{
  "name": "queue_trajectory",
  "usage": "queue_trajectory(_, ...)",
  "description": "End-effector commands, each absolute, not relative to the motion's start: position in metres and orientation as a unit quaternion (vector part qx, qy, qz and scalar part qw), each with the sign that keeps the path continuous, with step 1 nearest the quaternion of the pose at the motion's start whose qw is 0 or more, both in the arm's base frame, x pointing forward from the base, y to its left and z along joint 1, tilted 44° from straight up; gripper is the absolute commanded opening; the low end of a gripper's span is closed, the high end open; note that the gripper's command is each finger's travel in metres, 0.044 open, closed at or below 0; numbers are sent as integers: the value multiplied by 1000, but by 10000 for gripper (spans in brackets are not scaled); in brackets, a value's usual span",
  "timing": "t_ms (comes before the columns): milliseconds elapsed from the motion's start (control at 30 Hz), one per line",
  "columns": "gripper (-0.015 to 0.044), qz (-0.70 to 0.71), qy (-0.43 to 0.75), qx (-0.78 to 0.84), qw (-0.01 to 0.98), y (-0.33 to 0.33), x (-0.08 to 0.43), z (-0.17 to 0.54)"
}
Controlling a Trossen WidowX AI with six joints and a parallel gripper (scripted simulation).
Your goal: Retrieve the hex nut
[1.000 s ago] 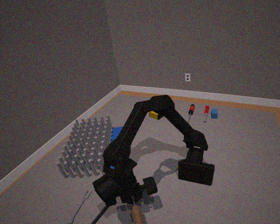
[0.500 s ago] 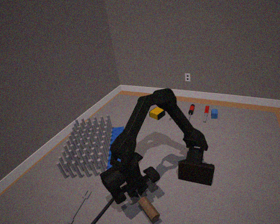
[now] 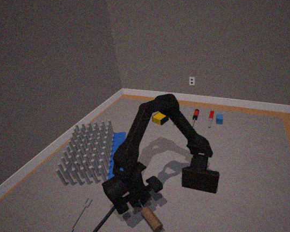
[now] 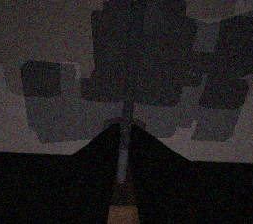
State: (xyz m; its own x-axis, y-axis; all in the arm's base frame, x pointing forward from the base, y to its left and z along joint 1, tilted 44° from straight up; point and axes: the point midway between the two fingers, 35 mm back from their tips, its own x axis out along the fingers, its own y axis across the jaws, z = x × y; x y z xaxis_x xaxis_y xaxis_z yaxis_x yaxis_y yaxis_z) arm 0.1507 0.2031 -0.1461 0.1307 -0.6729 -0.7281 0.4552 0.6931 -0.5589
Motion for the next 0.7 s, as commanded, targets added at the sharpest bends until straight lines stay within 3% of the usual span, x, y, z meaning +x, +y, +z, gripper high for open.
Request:
queue_trajectory(0, 0, -376, 540, -103, 746, 199, 152, -152)
queue_trajectory(667, 0, -379, 539, -101, 745, 177, 155, -176)
